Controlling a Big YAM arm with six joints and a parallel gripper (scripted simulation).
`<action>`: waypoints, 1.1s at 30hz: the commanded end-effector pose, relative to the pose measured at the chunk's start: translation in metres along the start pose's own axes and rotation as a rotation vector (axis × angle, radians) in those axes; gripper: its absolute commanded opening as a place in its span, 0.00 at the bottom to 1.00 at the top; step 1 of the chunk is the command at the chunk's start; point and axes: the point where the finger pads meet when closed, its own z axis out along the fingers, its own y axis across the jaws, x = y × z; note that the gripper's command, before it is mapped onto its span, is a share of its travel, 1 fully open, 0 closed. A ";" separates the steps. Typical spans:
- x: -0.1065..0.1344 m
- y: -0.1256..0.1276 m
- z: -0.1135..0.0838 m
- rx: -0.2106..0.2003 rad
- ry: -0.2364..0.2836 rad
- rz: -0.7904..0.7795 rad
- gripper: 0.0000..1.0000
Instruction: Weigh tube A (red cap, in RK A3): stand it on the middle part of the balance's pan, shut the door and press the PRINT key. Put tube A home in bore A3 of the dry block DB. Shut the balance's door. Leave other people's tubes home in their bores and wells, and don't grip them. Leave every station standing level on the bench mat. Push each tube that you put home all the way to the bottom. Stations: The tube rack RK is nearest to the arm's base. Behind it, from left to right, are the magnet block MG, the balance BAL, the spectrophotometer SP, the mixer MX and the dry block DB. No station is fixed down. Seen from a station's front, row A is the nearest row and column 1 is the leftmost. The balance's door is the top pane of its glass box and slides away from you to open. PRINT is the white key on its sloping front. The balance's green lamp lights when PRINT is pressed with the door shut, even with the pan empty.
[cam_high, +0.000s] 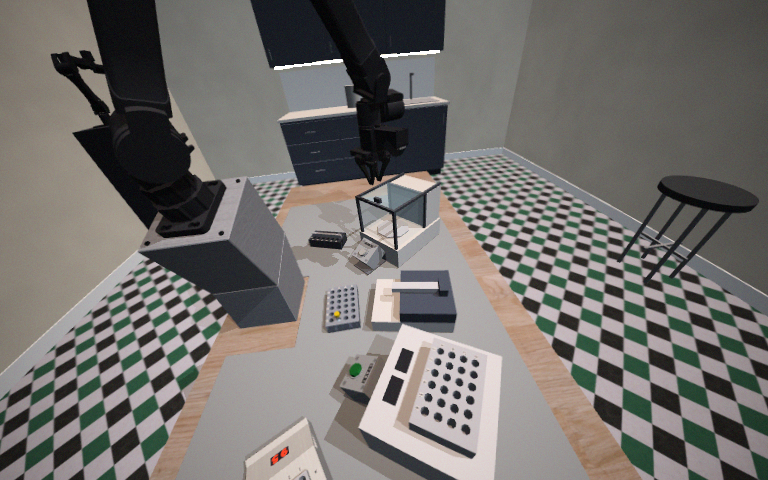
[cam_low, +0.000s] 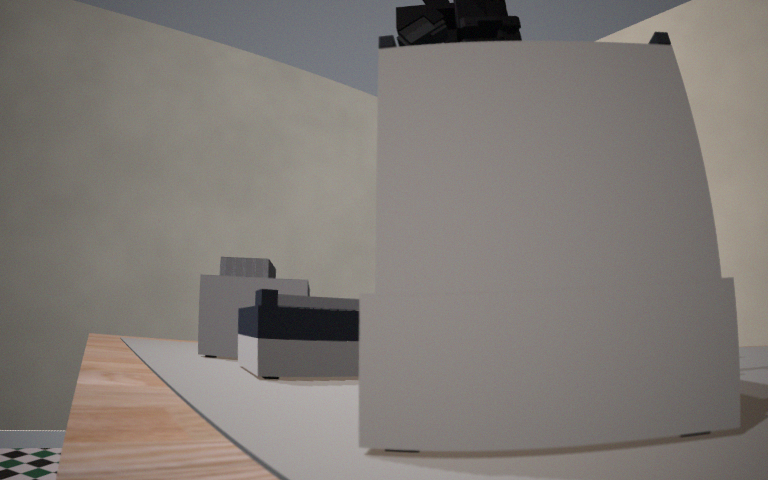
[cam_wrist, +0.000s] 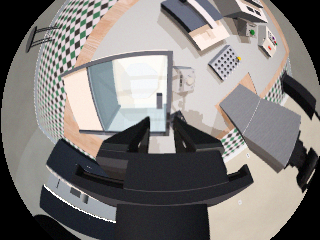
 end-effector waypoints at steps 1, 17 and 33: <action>0.000 0.031 -0.030 -0.079 -0.008 0.010 0.30; 0.000 0.031 -0.030 -0.079 -0.008 0.010 0.30; -0.003 0.028 -0.026 -0.061 -0.005 0.013 0.00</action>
